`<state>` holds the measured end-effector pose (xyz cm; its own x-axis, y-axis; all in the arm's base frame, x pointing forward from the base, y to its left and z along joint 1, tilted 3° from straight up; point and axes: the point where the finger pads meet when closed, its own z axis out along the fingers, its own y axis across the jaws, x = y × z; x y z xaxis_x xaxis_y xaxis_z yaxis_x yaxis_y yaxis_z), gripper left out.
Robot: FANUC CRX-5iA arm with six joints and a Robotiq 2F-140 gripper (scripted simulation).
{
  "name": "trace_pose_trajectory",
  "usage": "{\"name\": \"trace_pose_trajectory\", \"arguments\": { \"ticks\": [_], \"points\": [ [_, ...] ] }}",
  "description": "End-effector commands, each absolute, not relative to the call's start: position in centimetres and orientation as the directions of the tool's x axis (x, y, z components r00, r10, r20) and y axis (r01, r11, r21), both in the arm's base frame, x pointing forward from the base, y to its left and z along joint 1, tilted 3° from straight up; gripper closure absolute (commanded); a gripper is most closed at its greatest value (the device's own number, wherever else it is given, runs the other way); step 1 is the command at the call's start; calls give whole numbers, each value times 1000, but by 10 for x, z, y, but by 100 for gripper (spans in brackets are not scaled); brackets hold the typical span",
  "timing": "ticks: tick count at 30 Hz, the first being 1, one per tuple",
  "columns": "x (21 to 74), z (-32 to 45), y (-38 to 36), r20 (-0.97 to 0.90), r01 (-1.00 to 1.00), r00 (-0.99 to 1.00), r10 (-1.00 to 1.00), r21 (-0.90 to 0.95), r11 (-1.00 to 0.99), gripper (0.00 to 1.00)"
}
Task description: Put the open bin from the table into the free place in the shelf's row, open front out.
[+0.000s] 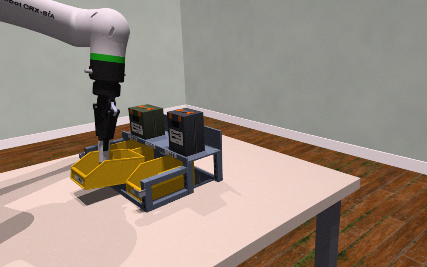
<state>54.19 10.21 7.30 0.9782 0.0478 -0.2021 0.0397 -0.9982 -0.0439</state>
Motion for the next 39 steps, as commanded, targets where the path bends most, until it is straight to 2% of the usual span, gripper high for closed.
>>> {"name": "trace_pose_trajectory", "arguments": {
  "ticks": [1, 39],
  "points": [
    [544, 73, 102, -202, 40, 978, 48, -44, -998, 100],
    [551, 73, 102, -202, 40, 978, 48, -44, -998, 100]
  ]
}}
